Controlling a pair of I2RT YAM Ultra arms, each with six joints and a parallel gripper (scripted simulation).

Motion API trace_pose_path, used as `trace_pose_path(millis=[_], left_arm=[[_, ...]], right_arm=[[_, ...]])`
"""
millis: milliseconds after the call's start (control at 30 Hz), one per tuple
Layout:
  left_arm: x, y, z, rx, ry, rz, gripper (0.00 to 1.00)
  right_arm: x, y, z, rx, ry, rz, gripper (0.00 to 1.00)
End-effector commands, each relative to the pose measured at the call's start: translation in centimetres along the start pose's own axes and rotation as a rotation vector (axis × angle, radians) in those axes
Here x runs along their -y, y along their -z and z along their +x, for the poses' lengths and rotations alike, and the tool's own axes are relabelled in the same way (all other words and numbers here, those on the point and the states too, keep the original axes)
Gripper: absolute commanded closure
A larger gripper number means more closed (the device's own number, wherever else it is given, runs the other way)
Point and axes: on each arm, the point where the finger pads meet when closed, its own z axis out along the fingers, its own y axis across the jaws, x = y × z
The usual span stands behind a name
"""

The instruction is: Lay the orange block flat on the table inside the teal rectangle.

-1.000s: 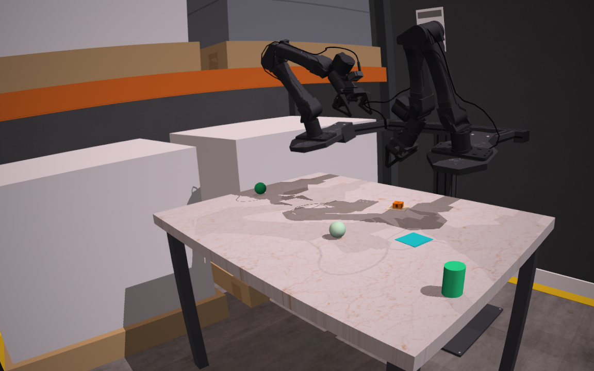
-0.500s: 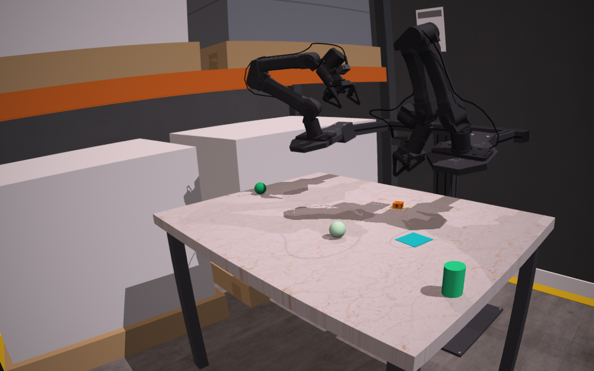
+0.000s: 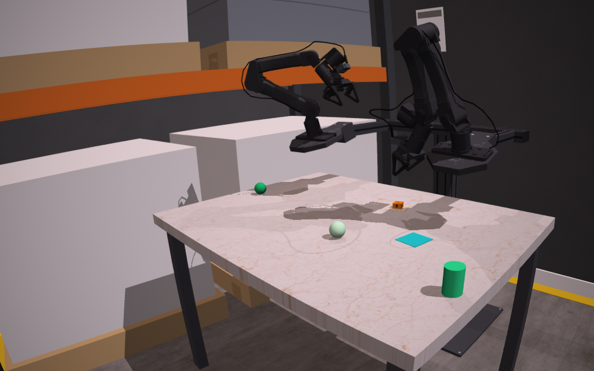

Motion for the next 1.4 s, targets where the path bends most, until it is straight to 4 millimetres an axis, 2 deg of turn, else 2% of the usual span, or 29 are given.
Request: trace_pose_path(millis=[0, 100, 200, 267, 433, 767, 833, 1167, 1367], left_arm=[[-0.4, 0.0, 1.3, -0.029, 0.010, -0.013, 0.11], [-0.1, -0.2, 1.5, -0.055, 0.080, -0.001, 0.45], [0.1, -0.8, 1.3, -0.086, 0.221, -0.006, 0.45], [0.1, -0.8, 1.3, -0.086, 0.221, -0.006, 0.45], [0.3, -2.2, 1.5, -0.159, 0.486, -0.037, 0.45], [0.6, -4.3, 1.9, -0.257, 0.876, -0.117, 0.45], [0.6, -4.3, 1.9, -0.257, 0.876, -0.117, 0.45], [0.7, -6.4, 2.6, -0.344, 1.292, -0.250, 0.45], [0.8, -7.3, 3.0, -0.372, 1.477, -0.326, 0.45]], right_arm=[[0.2, 0.7, -0.7, 0.018, -0.020, 0.011, 0.00], [0.3, 0.4, -0.5, 0.020, -0.025, 0.019, 0.00], [0.1, -0.2, 0.2, 0.029, -0.026, 0.002, 0.00], [0.1, -0.2, 0.2, 0.029, -0.026, 0.002, 0.00], [0.3, -1.5, 2.4, 0.027, -0.022, 0.001, 0.00], [0.5, -3.2, 4.9, 0.024, -0.018, 0.000, 0.00], [0.5, -3.2, 4.9, 0.024, -0.018, 0.000, 0.00], [0.5, -4.6, 6.9, 0.021, -0.014, 0.000, 0.00], [0.6, -4.9, 7.5, 0.018, -0.011, 0.001, 0.00]])
